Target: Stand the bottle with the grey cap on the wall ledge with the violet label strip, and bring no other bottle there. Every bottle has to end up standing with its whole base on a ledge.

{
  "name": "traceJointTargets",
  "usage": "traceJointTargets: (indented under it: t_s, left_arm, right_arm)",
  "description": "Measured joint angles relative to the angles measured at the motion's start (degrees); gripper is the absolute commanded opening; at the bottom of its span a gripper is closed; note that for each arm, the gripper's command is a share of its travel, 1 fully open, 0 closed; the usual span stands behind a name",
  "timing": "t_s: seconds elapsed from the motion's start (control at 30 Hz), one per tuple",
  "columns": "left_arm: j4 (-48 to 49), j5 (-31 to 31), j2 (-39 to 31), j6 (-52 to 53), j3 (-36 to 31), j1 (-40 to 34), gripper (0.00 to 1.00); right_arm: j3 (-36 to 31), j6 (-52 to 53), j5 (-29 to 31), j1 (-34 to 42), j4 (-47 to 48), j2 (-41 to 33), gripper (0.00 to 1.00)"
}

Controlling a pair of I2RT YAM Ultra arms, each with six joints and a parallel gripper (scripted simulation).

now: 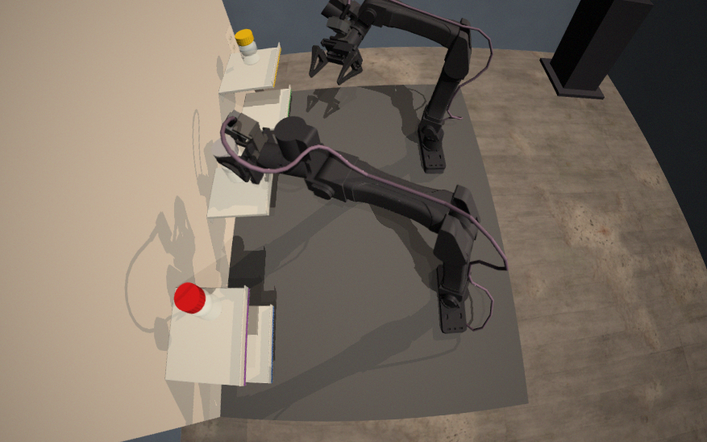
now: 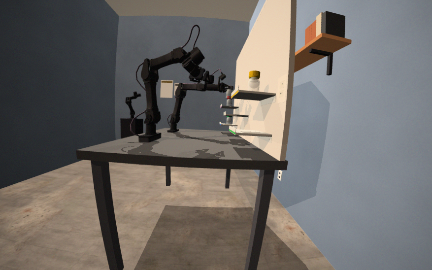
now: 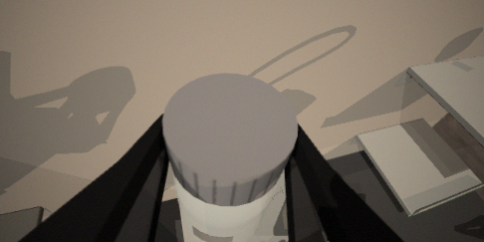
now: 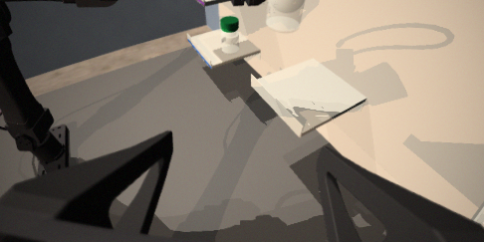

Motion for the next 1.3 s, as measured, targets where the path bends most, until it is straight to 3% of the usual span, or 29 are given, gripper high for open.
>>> traceJointTargets:
  t_s: [0.33, 0.47, 0.83, 1.03, 1.3]
  left_arm:
    - [-1.73, 20.94, -16.83, 0.0, -16.7, 24.09, 0.5]
    - [-1.73, 29.53, -18.53, 0.0, -18.45, 34.82, 0.5]
    - [-1.25, 49.33, -17.22, 0.02, -17.07, 55.84, 0.5]
    - [-0.24, 55.23, -14.27, 0.02, -14.73, 61.33, 0.5]
    - [0.0, 56.33, -13.66, -0.28, -14.45, 61.81, 0.5]
  right_arm:
    - [0.0, 0.0, 0.0, 0.0, 0.0, 0.0, 0.88]
    - [0.0, 0.0, 0.0, 0.0, 0.0, 0.0, 0.88]
    - [0.0, 0.0, 0.0, 0.0, 0.0, 0.0, 0.88]
    - [0.0, 0.0, 0.0, 0.0, 0.0, 0.0, 0.88]
    - [0.0, 0.0, 0.0, 0.0, 0.0, 0.0, 0.88]
